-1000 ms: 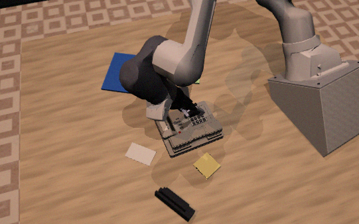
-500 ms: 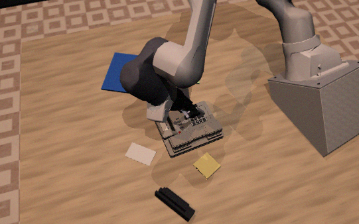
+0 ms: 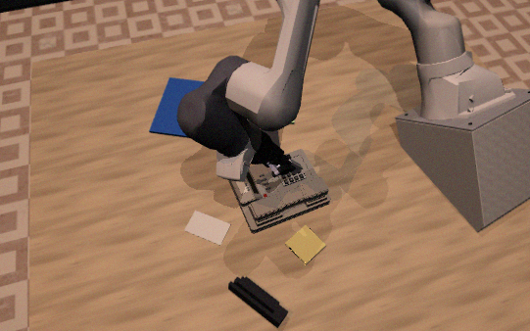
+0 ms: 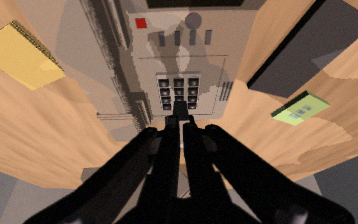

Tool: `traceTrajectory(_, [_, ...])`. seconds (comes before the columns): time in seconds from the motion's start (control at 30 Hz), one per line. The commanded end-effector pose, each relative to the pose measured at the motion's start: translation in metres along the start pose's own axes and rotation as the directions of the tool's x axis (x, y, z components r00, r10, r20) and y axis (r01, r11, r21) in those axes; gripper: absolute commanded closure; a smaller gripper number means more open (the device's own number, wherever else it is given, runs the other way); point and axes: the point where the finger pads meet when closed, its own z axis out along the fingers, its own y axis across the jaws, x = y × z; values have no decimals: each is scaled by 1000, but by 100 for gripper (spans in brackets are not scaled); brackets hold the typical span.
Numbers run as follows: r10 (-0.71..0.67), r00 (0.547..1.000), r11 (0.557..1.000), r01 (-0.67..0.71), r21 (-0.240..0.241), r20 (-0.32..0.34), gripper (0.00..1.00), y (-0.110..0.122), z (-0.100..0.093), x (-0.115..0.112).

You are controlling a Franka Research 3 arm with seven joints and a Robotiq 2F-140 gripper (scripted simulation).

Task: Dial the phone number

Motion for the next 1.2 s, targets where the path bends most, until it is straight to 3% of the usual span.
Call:
traceTrajectory(0.0, [7,1000,1000,-7,4,0,100,-1,1,1])
traceTrajectory(1.17, [7,1000,1000,-7,4,0,100,-1,2,1])
